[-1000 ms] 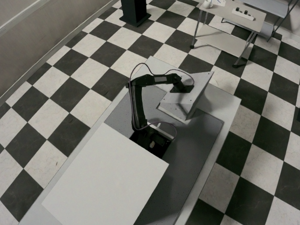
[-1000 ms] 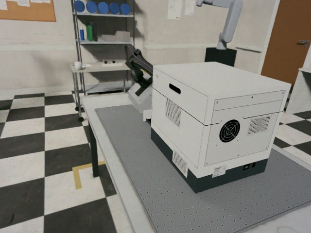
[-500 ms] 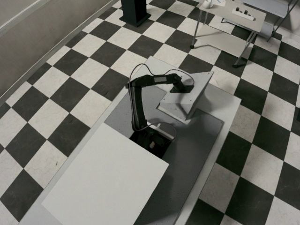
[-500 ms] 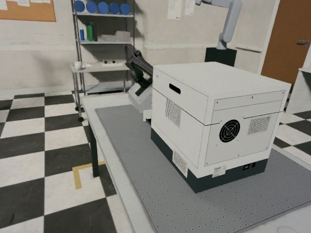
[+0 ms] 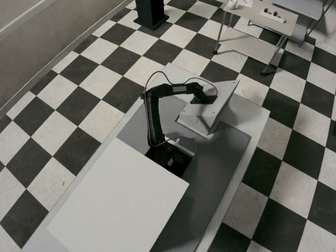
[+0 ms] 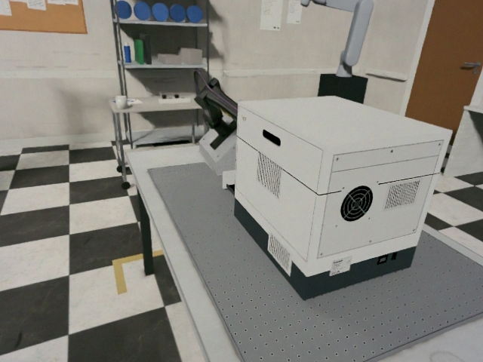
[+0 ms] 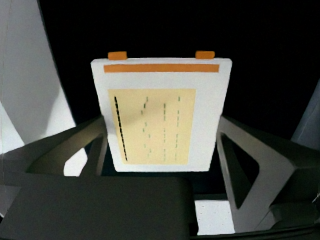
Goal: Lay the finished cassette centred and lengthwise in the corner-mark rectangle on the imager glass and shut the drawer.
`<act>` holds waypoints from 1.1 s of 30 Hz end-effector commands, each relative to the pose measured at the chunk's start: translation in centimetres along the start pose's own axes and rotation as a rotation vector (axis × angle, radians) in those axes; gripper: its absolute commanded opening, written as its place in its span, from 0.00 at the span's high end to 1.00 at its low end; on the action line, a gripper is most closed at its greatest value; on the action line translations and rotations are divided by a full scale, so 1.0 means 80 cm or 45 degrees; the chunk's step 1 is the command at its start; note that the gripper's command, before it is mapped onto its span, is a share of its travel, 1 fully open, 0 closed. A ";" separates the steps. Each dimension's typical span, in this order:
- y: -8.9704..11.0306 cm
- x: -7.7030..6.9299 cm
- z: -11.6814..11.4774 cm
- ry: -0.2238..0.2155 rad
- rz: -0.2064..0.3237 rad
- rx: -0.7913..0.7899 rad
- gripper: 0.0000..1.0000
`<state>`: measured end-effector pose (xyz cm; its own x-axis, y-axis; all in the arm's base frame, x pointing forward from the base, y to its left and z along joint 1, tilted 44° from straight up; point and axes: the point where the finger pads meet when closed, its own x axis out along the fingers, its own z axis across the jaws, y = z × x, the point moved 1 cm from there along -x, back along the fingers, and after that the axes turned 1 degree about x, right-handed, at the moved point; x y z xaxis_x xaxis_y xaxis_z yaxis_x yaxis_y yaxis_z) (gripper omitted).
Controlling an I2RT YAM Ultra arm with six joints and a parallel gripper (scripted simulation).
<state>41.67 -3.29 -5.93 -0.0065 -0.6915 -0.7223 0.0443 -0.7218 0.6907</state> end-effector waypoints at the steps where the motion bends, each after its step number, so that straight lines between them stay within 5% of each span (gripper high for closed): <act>1: -0.006 -0.017 -0.009 0.055 -0.004 -0.015 1.00; 33: -0.013 -0.011 -0.015 0.058 -0.003 -0.013 1.00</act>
<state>41.59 -3.31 -6.41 -0.0101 -0.6922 -0.7216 0.0493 -0.7211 0.6911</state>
